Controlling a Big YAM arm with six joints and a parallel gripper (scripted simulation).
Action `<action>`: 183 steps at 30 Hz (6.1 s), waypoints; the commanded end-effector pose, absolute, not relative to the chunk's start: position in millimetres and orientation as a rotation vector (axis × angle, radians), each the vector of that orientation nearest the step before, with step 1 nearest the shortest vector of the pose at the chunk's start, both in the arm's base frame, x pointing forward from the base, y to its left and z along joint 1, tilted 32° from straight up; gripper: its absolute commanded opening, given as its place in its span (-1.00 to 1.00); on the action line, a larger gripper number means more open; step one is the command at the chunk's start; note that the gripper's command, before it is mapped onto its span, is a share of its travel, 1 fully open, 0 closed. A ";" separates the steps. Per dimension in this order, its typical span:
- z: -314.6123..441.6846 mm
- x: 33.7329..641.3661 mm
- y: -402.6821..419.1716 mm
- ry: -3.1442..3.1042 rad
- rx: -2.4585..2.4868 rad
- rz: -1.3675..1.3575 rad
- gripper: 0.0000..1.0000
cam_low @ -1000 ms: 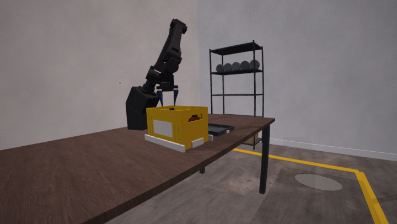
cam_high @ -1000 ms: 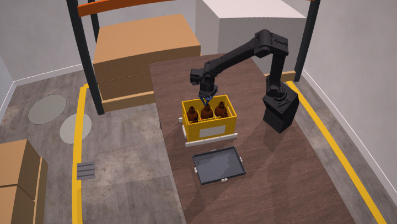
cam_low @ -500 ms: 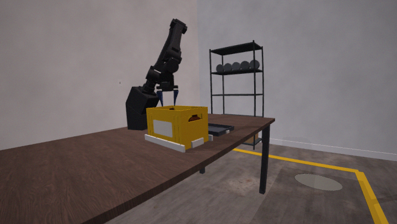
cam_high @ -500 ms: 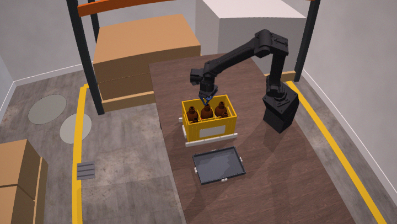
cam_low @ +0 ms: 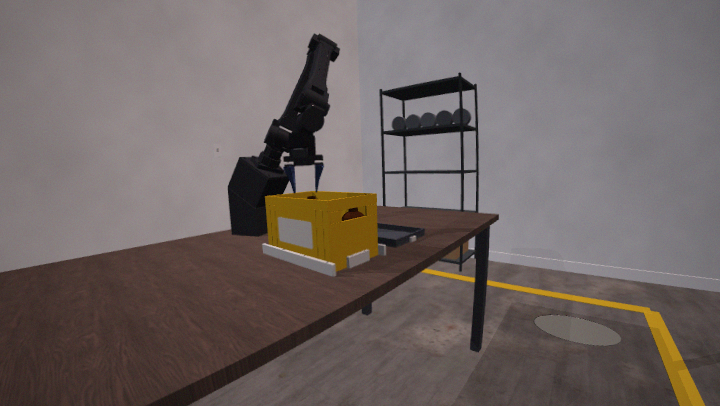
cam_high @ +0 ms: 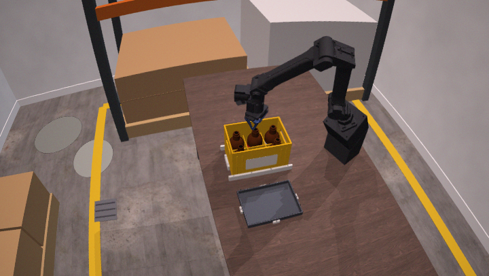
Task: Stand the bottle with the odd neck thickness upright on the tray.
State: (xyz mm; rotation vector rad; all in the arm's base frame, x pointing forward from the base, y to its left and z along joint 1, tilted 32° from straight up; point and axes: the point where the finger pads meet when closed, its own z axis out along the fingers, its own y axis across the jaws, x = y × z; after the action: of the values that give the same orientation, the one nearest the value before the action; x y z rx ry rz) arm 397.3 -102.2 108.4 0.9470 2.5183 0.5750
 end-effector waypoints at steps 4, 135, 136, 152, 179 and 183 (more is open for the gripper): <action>109.8 406.1 -111.5 2.511 0.950 0.571 0.21; 114.2 409.9 -113.6 2.504 0.945 0.569 0.21; 114.2 409.9 -113.6 2.504 0.945 0.569 0.21; 103.3 410.4 -101.4 2.518 0.942 0.579 0.21; 69.3 416.0 -90.4 2.534 0.957 0.583 0.21; 67.7 419.1 -90.1 2.531 0.955 0.582 0.21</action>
State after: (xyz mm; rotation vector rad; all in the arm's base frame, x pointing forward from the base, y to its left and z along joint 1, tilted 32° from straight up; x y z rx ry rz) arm 415.3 -95.8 80.1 0.9489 2.5146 0.5756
